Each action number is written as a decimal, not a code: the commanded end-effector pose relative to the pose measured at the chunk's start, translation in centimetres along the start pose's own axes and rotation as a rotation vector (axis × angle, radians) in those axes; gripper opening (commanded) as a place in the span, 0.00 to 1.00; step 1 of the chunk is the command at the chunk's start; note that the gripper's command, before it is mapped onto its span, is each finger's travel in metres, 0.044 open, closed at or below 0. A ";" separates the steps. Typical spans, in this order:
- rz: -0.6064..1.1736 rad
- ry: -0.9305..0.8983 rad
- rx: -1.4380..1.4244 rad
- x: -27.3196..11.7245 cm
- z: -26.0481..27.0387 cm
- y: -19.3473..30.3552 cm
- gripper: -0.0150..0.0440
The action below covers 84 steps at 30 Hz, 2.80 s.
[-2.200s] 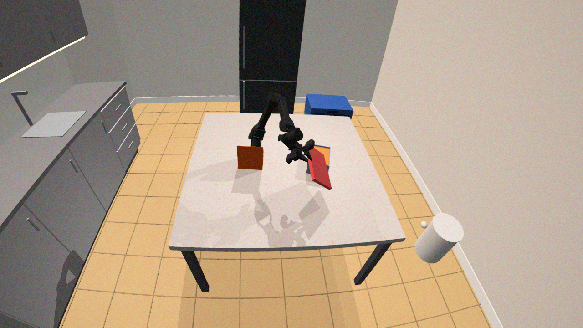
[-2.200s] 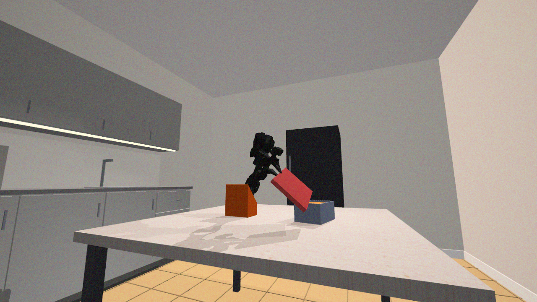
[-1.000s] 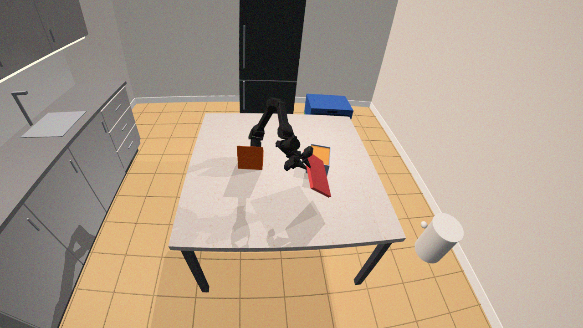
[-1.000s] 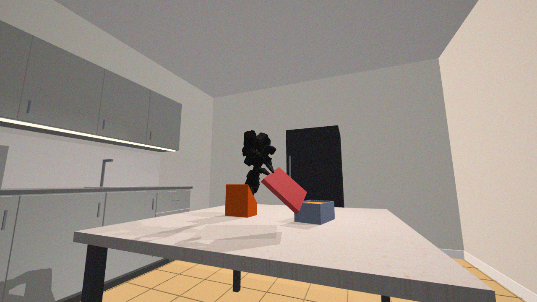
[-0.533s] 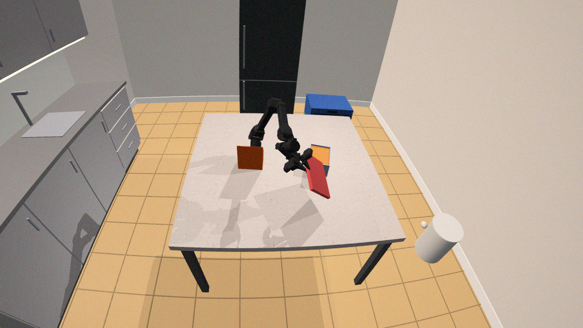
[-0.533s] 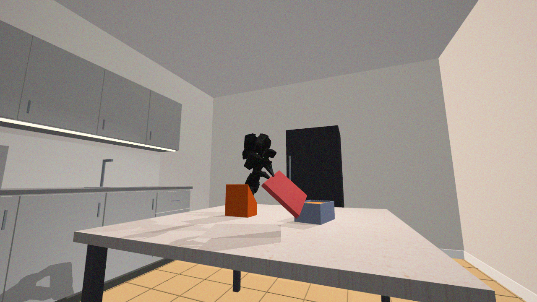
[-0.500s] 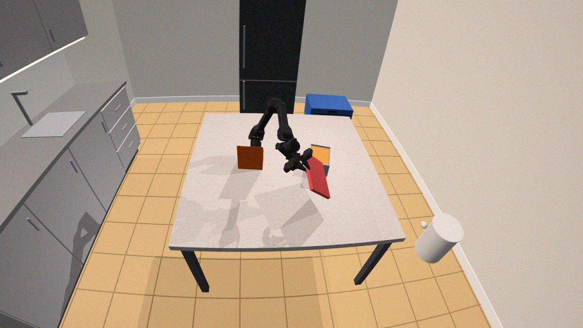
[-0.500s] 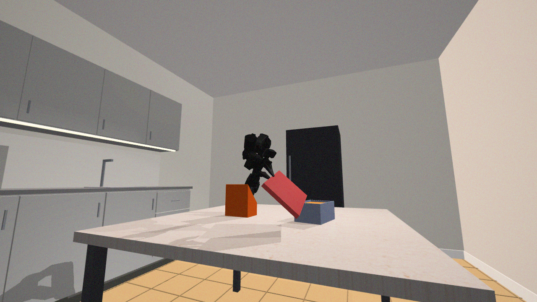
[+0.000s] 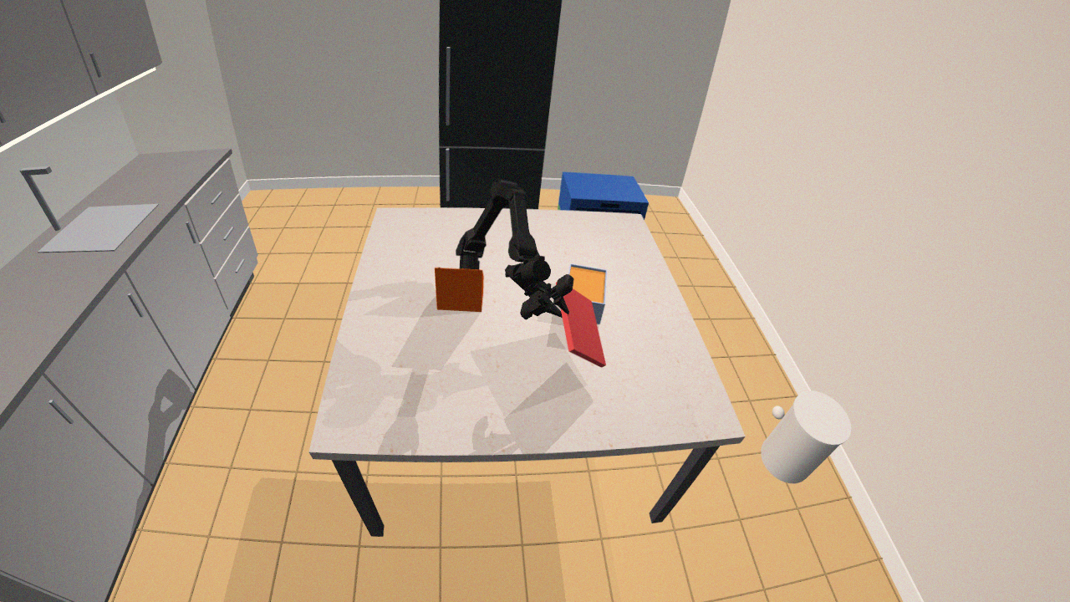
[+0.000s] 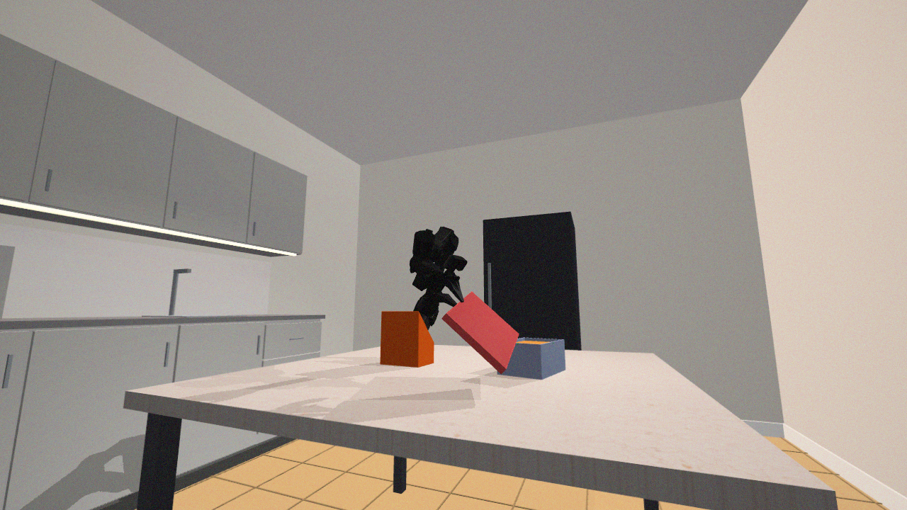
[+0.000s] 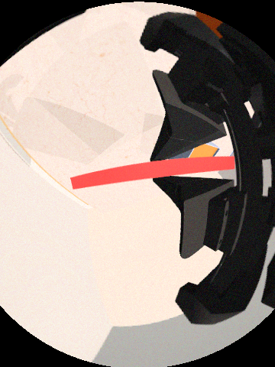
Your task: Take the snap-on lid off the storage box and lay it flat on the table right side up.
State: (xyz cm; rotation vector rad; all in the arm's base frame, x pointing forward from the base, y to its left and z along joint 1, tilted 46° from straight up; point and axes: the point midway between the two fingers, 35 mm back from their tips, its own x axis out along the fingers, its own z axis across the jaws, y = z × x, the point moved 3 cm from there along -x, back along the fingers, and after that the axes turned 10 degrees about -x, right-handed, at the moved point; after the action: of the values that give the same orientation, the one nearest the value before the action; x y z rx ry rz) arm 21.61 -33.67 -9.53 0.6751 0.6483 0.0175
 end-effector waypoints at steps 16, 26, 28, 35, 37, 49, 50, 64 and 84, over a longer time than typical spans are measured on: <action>0.007 -0.007 0.004 1.0 -1.2 0.3 0.25; 0.007 -0.007 0.004 1.6 -1.8 0.4 0.25; 0.007 -0.007 0.004 1.7 -1.9 0.4 0.25; 0.007 -0.007 0.004 2.0 -2.3 0.5 0.25; 0.007 -0.007 0.004 2.1 -2.4 0.5 0.25; 0.007 -0.007 0.005 2.8 -3.2 0.7 0.25; 0.007 -0.007 0.005 2.8 -3.2 0.7 0.25; 0.008 -0.008 0.005 3.5 -4.1 0.9 0.25; 0.008 -0.008 0.005 4.6 -5.3 1.1 0.25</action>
State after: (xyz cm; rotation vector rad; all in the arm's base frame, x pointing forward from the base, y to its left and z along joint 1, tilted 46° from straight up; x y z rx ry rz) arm 22.53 -29.64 -13.79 0.6607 0.6278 0.0130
